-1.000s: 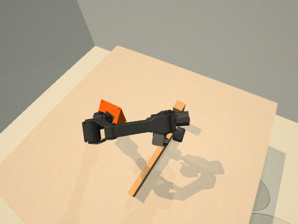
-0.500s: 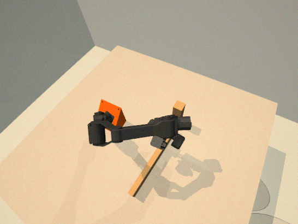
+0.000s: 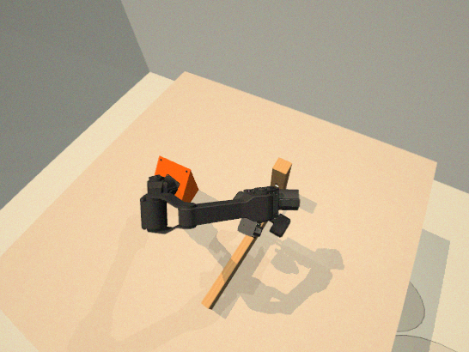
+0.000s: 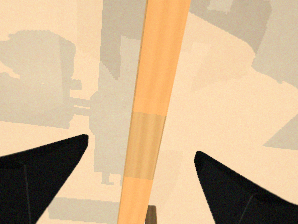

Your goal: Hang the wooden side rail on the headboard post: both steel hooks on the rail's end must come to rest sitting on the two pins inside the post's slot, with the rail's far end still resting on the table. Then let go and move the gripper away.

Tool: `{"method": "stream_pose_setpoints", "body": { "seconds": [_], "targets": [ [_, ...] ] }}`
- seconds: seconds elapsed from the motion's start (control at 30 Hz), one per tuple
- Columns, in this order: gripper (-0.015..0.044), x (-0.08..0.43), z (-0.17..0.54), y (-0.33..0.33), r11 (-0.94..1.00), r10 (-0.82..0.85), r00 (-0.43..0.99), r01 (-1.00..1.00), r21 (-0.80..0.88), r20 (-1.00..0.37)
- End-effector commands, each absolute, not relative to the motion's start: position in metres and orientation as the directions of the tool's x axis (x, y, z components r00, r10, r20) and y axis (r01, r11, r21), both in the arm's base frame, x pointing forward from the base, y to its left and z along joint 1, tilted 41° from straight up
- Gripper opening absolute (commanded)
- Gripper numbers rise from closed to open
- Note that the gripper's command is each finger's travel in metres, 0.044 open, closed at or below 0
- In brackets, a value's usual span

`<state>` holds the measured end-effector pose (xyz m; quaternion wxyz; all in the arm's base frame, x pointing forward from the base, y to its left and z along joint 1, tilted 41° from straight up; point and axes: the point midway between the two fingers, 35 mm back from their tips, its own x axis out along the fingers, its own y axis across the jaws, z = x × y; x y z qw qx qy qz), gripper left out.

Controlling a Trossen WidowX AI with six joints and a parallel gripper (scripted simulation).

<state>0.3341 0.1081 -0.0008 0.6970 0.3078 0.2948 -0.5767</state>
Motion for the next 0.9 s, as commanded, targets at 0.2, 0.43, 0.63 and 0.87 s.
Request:
{"method": "stream_pose_setpoints", "body": {
  "seconds": [0.2,0.43,0.63,0.87],
  "targets": [
    [0.044,0.337,-0.013,0.099,0.15,-0.624,0.164,0.985,0.089,-0.764],
    [0.044,0.339,-0.021,0.092,0.151,-0.624,0.165,0.985,0.089,-0.764],
    [0.044,0.34,-0.028,0.086,0.151,-0.624,0.165,0.985,0.089,-0.763],
    [0.044,0.342,-0.036,0.078,0.151,-0.625,0.165,0.985,0.089,-0.763]
  ]
}}
